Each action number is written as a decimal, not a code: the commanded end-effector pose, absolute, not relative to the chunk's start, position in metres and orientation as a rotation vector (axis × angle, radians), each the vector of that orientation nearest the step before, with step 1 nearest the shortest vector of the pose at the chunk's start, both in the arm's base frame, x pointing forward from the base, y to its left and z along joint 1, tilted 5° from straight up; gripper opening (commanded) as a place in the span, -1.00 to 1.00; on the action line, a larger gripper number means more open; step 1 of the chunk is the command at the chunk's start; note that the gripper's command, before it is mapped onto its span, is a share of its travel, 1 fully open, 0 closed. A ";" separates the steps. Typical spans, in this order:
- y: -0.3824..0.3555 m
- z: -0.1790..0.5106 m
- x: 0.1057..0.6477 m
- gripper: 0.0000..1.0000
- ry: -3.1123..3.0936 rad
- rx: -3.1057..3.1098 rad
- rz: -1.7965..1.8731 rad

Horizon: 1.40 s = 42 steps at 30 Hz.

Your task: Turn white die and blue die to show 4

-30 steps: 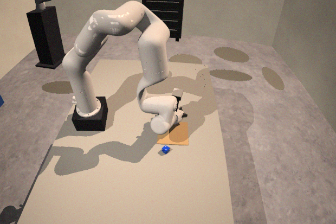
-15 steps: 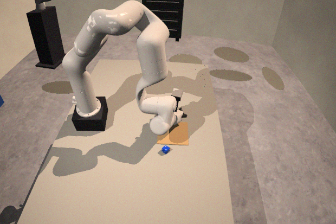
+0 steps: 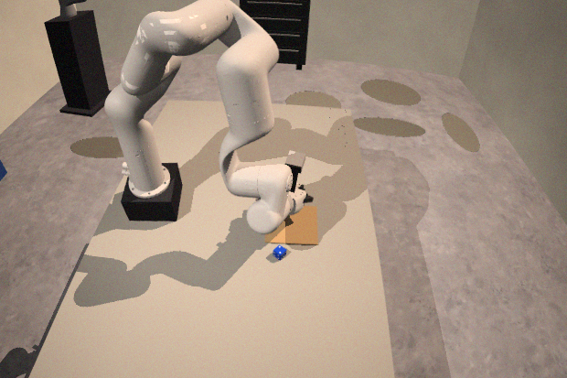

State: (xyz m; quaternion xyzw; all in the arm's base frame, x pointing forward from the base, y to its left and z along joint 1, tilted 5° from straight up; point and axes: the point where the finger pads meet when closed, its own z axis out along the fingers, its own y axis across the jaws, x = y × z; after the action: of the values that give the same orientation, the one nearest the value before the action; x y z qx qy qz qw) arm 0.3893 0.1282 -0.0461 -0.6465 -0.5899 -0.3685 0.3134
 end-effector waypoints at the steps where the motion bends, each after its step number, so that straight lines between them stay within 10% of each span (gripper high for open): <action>1: 0.126 -0.044 0.390 -0.17 -1.557 -1.704 -0.974; 42: 0.141 0.007 0.359 -0.17 -1.611 -1.728 -0.635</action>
State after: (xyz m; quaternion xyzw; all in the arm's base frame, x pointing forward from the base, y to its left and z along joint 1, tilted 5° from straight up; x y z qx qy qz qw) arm 0.3730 0.1357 0.0108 -0.6550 -0.6035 -0.3140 0.3289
